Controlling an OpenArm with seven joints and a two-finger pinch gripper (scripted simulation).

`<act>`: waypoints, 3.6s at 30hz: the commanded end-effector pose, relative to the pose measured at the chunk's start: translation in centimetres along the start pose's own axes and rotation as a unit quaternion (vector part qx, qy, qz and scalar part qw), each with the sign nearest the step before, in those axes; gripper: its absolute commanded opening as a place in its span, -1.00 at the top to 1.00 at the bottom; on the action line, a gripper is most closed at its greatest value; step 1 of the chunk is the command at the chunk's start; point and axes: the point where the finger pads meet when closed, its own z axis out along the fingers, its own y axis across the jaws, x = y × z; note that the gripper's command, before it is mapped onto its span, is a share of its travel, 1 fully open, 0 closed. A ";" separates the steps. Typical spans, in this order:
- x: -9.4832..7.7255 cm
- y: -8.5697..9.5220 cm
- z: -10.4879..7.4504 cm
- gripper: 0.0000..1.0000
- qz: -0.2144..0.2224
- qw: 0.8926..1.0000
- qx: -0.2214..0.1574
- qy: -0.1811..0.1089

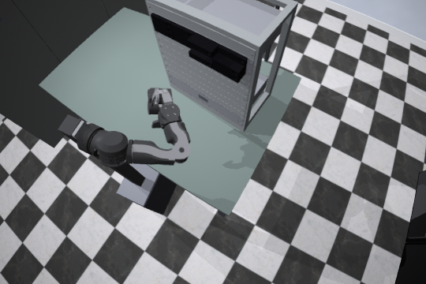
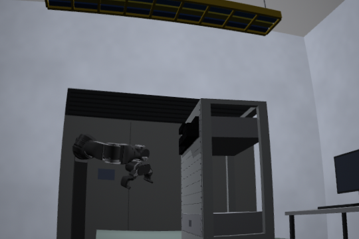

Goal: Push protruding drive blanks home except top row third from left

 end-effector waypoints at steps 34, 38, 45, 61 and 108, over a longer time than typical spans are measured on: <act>0.1 -10.9 9.6 -1.00 -0.427 0.881 0.185 -0.081; 0.3 -11.5 9.9 -1.00 -0.453 0.867 0.193 -0.079; 0.5 -12.0 10.2 -1.00 -0.471 0.856 0.198 -0.077; 0.5 -12.0 10.2 -1.00 -0.475 0.854 0.198 -0.077; -1.9 0.4 1.0 -1.00 -0.242 0.932 -0.128 -0.235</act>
